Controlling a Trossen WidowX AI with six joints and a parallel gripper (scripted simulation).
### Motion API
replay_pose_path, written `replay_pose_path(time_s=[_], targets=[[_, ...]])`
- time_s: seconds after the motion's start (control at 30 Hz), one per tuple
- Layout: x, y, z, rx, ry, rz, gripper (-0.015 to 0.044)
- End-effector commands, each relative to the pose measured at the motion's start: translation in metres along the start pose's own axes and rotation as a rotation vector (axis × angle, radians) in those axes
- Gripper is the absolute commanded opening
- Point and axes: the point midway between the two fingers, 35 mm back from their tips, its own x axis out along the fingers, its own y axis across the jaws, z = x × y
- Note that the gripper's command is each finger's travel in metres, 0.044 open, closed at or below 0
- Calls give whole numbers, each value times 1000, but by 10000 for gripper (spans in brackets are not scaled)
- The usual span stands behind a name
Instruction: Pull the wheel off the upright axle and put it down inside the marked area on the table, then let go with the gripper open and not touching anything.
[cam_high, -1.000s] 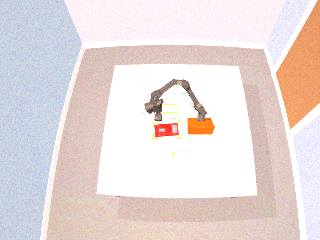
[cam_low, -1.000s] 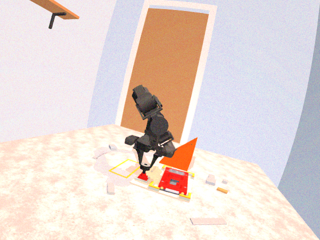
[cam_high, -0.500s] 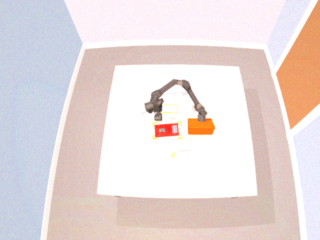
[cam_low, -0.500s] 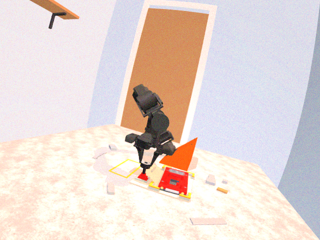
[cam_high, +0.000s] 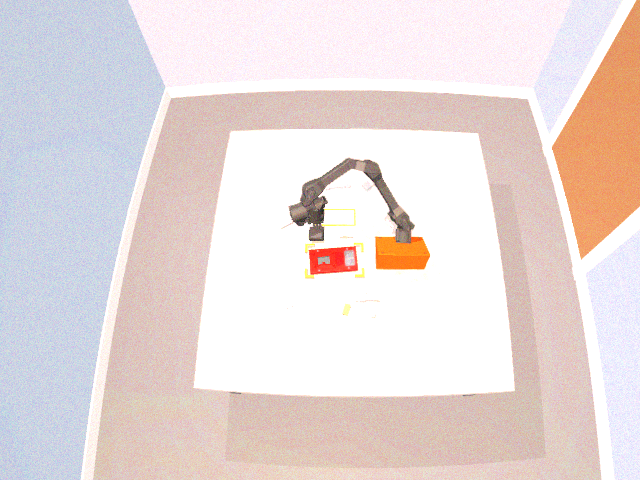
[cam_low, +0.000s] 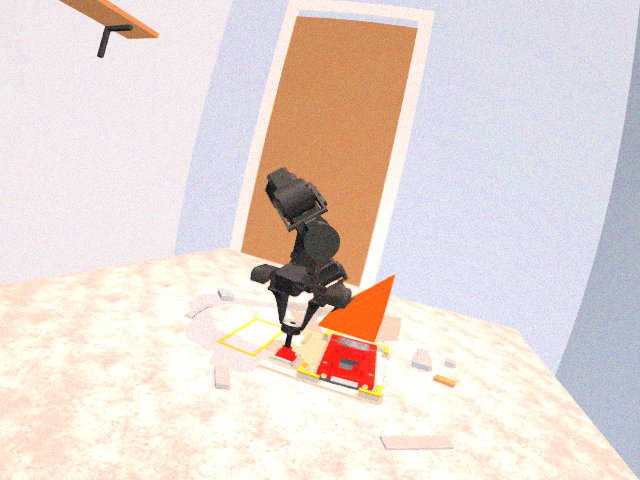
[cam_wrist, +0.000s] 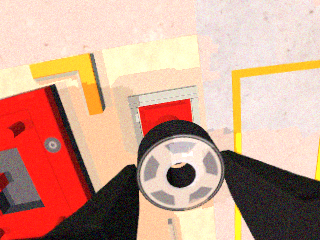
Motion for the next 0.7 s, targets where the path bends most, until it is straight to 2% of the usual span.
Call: replay_pose_path(time_s=[0.0,0.47,0.67], targets=[[-2,0,0,4,2,3,0],[-35,0,0,4,2,4,0],[-29,-13,-6,-1,0,1,0]])
